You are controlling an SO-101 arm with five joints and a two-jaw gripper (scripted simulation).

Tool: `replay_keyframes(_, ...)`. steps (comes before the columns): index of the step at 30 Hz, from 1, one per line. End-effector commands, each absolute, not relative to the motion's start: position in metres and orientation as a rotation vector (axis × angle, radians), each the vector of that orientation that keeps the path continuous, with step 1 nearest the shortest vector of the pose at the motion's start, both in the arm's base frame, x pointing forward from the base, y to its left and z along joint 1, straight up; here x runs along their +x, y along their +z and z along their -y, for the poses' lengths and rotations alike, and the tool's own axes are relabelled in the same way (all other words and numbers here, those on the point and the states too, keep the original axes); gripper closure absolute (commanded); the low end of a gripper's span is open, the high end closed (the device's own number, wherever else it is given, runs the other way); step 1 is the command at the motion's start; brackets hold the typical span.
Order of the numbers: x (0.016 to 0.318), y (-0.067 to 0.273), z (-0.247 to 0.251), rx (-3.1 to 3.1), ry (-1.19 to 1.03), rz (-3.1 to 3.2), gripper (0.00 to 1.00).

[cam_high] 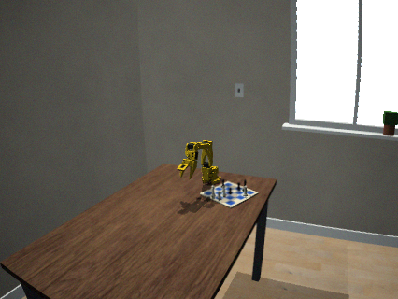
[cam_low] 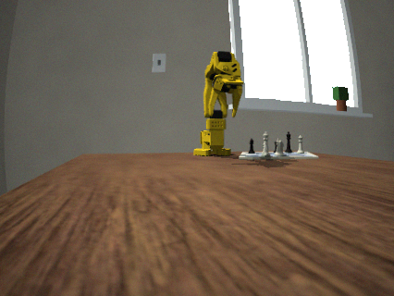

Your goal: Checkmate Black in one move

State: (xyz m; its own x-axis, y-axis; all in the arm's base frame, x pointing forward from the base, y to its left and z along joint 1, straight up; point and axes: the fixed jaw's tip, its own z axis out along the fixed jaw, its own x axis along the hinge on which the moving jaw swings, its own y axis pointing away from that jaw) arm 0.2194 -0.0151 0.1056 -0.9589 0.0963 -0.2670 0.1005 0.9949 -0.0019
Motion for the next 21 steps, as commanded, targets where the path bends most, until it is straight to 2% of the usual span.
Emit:
replay_keyframes(1, 0.213, 0.107, 0.053, 0.361, -0.062, -2.834, 0.68)
replay_keyframes(11, 0.17, 0.106, 0.12, 0.874, -0.138, -2.733, 0.63)
replay_keyframes(21, 0.143, 0.104, 0.144, 1.108, -0.173, -2.656, 0.61)
